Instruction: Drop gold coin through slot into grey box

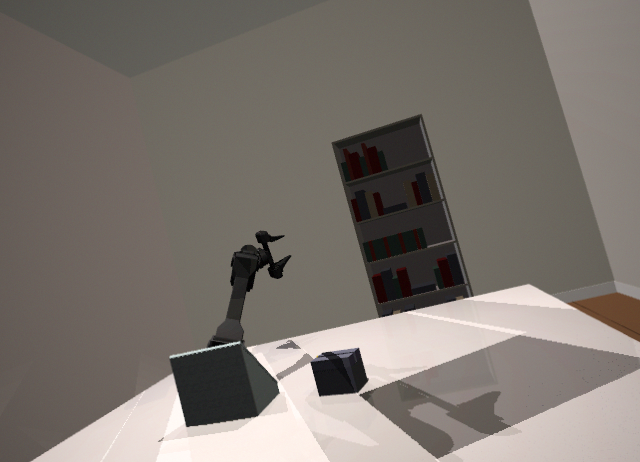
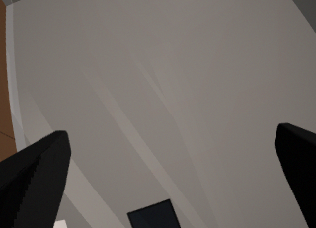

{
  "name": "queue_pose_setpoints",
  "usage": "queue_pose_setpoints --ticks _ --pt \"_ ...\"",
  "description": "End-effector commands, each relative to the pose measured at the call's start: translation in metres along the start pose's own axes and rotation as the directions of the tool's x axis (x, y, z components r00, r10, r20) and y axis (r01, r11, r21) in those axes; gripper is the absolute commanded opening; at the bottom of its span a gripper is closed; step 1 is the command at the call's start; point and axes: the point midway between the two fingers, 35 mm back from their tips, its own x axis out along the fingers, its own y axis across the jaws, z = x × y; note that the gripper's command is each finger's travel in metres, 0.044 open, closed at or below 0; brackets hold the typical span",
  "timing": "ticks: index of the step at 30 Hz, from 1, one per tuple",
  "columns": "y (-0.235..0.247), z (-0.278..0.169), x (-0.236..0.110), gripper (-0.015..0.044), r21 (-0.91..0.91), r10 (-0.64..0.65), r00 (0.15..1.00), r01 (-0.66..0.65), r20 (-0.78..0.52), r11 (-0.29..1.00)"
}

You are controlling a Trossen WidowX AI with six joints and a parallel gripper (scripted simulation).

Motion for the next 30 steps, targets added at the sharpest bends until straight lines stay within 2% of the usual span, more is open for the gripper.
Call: queue_pose_setpoints --ticks 1,9,13,19,25,30 --pt "0.001 0.000 0.001 0.0374 -0.003 -0.003 1.000 0.003 0.003 1.000" --pt "0.037 0.001 0.030 0.0164 -0.124 -0.059 0.990 0.075 0.127 0.989" --pt "0.064 -0.006 0.047 0.0161 -0.192 -0.035 0.982 0.071 0.185 0.979" --pt "0.113 -0.034 0.071 0.0161 -0.297 0.073 0.971 -0.002 0.230 0.955" --pt "0.157 -0.077 0.092 0.0161 -0.367 0.204 0.956 -0.117 0.210 0.923" --pt "0.188 -0.128 0.108 0.0161 -0.403 0.319 0.937 -0.239 0.143 0.883"
